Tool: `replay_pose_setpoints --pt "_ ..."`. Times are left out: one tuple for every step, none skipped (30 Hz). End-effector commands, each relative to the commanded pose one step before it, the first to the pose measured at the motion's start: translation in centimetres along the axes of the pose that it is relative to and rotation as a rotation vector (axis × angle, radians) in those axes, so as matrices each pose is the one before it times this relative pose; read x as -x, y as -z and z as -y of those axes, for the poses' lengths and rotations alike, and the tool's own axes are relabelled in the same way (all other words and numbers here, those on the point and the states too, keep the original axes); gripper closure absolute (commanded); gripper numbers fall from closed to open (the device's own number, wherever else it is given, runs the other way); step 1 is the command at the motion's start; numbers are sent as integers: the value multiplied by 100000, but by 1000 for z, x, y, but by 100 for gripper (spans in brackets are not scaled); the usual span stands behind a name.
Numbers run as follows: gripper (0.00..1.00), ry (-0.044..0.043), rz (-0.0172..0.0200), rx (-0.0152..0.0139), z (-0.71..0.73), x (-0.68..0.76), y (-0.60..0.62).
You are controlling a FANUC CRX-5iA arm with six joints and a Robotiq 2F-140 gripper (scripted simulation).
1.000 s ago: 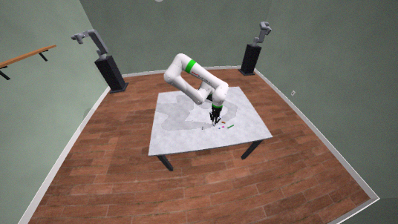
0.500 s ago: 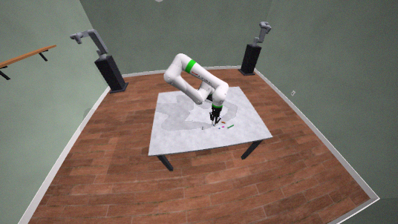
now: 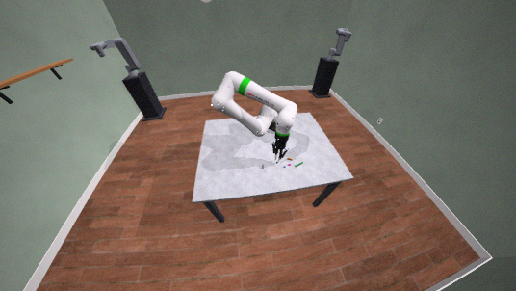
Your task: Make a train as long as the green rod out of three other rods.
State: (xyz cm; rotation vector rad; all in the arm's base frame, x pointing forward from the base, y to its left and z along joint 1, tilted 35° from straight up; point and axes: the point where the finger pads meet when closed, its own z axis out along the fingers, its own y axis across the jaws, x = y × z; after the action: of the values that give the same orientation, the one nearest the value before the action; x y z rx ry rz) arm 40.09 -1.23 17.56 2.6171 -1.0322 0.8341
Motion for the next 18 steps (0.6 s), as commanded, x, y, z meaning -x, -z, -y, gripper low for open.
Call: replay_pose_setpoints --pt "85 -45 -107 53 -42 61 2719" --pt "85 0 0 0 0 0 503" --pt "85 0 0 0 0 0 466" --pt "85 0 1 0 -1 0 422" --pt "85 0 -1 0 0 0 372" --pt "85 0 0 0 0 0 317" --pt "85 1 1 0 -1 0 260" --pt "85 -1 -1 0 1 0 203" --pt "85 0 0 0 0 0 147" --pt "85 0 0 0 0 0 96" --pt "85 0 0 0 0 0 0" --pt "85 0 0 0 0 0 0" --pt "85 0 0 0 0 0 53" --pt "85 0 0 0 0 0 21" --pt "85 0 0 0 0 0 3" --pt "0 0 0 0 0 0 0" --pt "0 0 0 0 0 0 0" --pt "0 0 0 0 0 0 0"
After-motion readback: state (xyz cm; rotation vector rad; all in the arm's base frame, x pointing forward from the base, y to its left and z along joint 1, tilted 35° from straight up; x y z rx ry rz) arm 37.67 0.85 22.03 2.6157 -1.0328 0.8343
